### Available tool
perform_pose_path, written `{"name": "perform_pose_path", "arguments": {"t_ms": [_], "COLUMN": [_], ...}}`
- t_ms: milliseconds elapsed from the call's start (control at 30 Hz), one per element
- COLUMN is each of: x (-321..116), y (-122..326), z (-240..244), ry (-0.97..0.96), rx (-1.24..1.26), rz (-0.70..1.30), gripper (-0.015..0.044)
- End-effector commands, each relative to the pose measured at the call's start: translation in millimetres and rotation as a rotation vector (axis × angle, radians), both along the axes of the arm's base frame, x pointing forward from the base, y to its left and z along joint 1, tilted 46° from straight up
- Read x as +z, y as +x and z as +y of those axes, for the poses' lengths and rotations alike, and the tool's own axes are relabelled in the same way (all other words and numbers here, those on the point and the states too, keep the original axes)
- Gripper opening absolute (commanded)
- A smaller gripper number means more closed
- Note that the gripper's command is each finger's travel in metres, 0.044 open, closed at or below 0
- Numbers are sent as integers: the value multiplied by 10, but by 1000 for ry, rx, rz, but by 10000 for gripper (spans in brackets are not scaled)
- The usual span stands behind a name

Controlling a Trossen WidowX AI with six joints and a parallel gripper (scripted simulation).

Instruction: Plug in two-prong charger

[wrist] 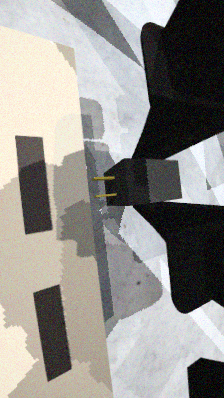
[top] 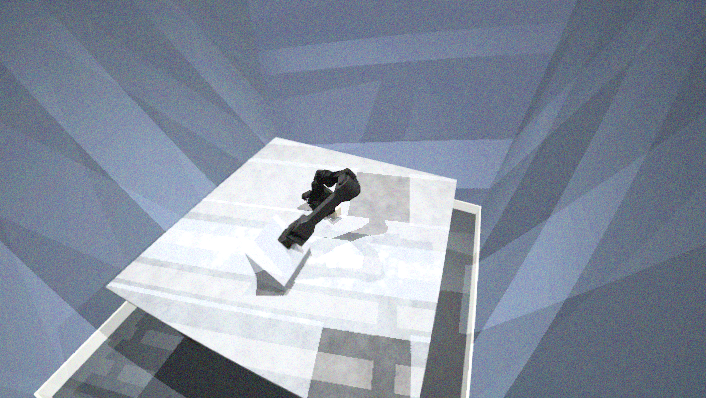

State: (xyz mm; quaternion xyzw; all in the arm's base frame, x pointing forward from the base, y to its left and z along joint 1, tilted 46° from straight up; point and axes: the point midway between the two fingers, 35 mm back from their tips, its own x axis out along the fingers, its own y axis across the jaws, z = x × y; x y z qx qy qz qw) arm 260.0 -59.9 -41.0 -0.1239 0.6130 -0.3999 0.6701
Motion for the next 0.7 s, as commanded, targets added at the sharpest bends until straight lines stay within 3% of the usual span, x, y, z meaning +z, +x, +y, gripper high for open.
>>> {"name": "perform_pose_path", "arguments": {"t_ms": [0, 667], "x": [13, 30], "y": [9, 63], "z": [-9, -25], "ry": [-5, -6], "rx": [4, 4], "rz": [3, 2], "gripper": [0, 0]}}
